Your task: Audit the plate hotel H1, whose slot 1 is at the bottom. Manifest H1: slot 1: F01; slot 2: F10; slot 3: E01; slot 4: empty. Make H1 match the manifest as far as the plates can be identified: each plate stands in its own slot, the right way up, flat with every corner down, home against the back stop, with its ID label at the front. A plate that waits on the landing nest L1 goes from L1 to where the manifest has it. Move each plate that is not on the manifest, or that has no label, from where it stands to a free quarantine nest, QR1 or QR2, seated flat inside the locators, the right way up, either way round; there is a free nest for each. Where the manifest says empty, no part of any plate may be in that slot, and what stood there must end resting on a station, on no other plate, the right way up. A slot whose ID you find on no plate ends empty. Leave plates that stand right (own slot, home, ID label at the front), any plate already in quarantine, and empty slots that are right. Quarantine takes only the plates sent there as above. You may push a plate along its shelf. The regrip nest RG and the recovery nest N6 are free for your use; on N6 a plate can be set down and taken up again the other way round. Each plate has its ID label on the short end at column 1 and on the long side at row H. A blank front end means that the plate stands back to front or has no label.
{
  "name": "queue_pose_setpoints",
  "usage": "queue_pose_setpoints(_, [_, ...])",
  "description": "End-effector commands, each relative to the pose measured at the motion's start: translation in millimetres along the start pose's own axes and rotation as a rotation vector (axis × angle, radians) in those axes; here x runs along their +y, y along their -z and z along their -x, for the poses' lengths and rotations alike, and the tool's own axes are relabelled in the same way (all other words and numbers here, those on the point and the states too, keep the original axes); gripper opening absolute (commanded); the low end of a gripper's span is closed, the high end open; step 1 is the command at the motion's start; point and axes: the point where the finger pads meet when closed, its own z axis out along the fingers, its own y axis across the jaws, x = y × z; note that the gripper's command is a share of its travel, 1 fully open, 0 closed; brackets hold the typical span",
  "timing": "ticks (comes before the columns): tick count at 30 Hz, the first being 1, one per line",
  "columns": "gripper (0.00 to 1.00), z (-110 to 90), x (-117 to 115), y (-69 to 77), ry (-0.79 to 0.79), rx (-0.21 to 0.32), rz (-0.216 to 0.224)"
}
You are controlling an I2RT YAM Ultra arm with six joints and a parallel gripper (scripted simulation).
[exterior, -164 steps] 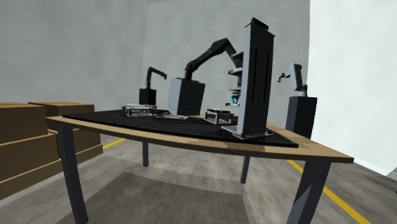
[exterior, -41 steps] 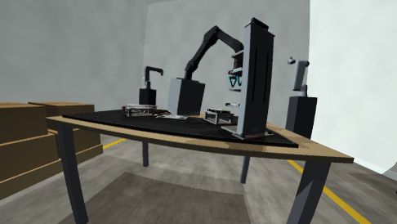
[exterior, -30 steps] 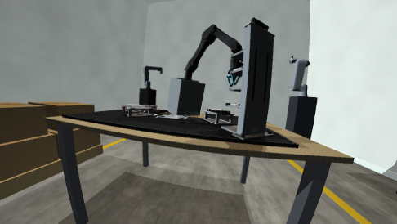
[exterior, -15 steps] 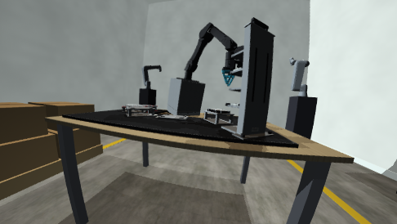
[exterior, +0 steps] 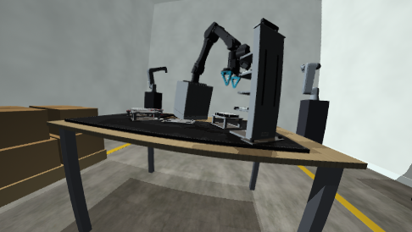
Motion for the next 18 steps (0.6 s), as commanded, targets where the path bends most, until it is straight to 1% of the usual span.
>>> queue_pose_setpoints(1, [1.0, 1.7, -10.4, 7.5, -0.095, -0.028, -0.003])
queue_pose_setpoints(3, [1.0, -1.5, -16.3, 7.4, -0.142, -0.028, -0.002])
queue_pose_setpoints(11, [1.0, -1.6, -16.4, 7.4, -0.328, -0.028, 0.0])
queue_pose_setpoints(13, [1.0, -1.6, -16.4, 7.4, -0.328, -0.028, 0.0])
queue_pose_setpoints(18, [1.0, -1.6, -16.4, 7.4, -0.445, -0.028, 0.002])
